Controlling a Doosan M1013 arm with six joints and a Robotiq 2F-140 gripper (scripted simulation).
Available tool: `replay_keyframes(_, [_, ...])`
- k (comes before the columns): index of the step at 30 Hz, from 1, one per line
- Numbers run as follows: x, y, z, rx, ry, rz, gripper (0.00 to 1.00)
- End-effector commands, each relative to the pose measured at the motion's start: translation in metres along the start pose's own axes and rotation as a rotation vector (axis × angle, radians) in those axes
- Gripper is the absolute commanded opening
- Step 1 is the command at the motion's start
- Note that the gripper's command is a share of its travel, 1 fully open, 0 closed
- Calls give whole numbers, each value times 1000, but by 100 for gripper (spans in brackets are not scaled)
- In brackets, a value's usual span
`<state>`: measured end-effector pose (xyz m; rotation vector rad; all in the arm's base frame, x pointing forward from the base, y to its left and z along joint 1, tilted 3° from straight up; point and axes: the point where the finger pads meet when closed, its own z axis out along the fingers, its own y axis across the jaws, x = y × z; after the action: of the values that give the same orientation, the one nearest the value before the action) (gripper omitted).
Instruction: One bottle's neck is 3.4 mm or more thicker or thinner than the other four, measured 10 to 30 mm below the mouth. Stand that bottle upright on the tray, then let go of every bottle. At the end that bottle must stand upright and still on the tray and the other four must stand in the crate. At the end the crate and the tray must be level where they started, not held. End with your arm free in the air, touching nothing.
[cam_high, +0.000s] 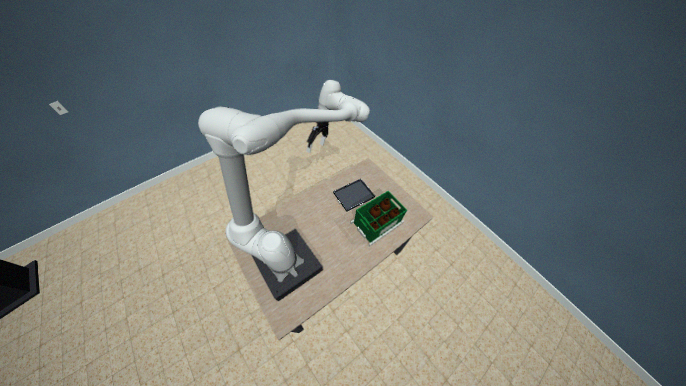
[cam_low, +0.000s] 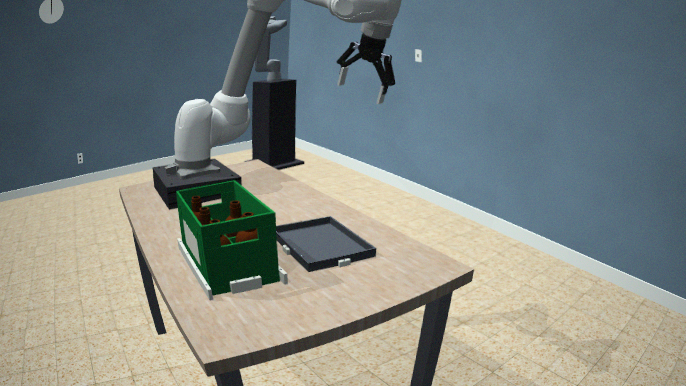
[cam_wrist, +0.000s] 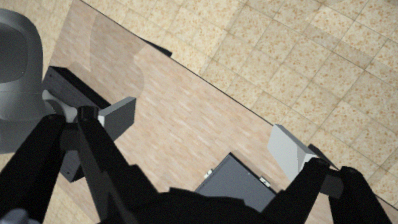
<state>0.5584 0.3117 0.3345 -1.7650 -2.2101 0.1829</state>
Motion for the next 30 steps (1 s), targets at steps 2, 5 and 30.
replay_keyframes(2, [-47, 18, 5, -30, 6, 101, 100])
replay_keyframes(5, [-72, 26, 6, -47, 12, 151, 100])
replay_keyframes(30, [-270, 53, 21, -170, 51, 540, 100])
